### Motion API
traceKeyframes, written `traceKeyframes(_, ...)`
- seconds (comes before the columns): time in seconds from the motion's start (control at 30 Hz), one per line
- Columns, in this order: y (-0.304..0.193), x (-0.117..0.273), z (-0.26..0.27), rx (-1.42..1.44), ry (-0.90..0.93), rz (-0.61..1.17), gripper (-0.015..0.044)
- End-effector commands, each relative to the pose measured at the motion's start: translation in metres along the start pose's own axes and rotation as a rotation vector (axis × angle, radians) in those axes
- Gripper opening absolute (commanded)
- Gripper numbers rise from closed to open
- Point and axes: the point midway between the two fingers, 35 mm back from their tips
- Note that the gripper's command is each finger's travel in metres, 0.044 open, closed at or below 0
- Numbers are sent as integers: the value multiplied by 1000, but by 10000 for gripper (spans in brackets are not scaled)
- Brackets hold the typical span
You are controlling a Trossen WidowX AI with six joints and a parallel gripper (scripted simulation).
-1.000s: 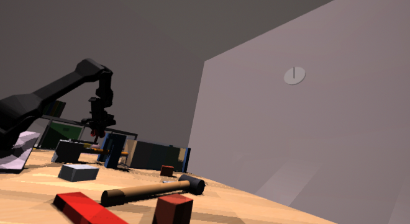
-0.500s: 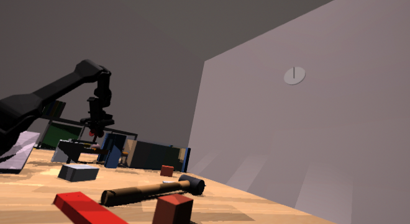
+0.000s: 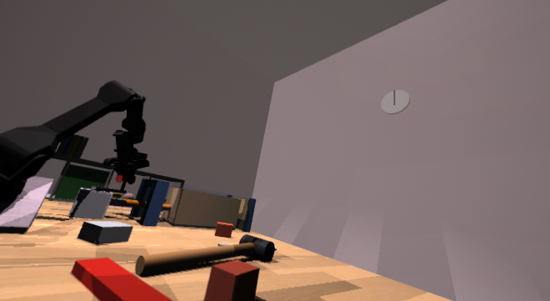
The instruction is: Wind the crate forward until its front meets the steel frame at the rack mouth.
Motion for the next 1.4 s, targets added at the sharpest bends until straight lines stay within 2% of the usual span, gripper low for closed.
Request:
traceKeyframes(0.0, -7, 1, 22, 11, 33, 8, 0)
traceKeyframes(1.37, -31, 13, 60, 11, 37, 9, 0)
Point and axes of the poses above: the point midway between the two fingers, 35 mm back from their tips, its own x axis back along the fingers, its own z axis across the jaws, y = z × x, and after that the axes turned 1 degree about -x, right-handed
